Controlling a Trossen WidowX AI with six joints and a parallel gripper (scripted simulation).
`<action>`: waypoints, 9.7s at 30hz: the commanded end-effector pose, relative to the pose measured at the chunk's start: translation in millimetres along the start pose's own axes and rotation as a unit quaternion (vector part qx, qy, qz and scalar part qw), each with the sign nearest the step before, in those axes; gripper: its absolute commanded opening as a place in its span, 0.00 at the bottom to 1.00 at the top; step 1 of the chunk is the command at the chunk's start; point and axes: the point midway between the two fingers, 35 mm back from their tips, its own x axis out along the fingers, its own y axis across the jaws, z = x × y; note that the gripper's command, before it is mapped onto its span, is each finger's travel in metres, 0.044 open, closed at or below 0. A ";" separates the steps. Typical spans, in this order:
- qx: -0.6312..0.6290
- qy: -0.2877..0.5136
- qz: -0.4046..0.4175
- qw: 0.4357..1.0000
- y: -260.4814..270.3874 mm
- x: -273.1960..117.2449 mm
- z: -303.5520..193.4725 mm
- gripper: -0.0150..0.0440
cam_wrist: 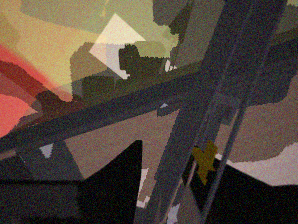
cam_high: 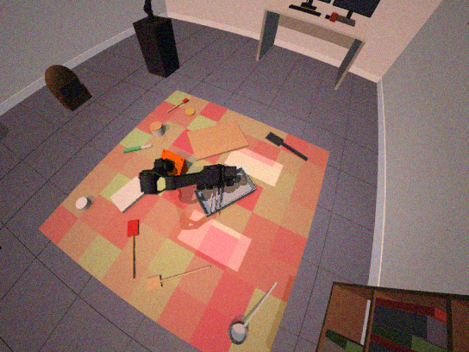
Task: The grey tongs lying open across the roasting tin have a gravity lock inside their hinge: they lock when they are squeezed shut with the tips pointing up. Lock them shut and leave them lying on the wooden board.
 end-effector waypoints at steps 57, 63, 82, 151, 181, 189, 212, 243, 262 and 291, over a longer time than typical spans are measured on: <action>-0.150 -0.003 -0.004 0.989 -40.5 -134.5 55.7 0.00; -0.224 -0.003 -0.006 0.975 -57.9 -136.2 88.6 0.00; -0.391 -0.003 -0.007 0.920 -84.3 -134.2 171.7 0.00; -0.694 0.192 -0.199 0.665 -65.8 -122.6 403.3 0.00; -0.621 0.345 -0.350 0.611 -41.0 -126.9 394.3 0.00; -0.594 0.377 -0.384 0.598 -29.3 -129.6 384.3 0.00; -0.570 0.401 -0.410 0.589 -18.6 -132.0 373.9 0.00; -0.591 0.379 -0.387 0.597 -28.3 -130.1 383.2 0.00; -0.650 0.292 -0.301 0.633 -55.1 -124.3 402.3 0.00; -0.701 0.135 -0.148 0.684 -67.2 -125.0 396.8 0.00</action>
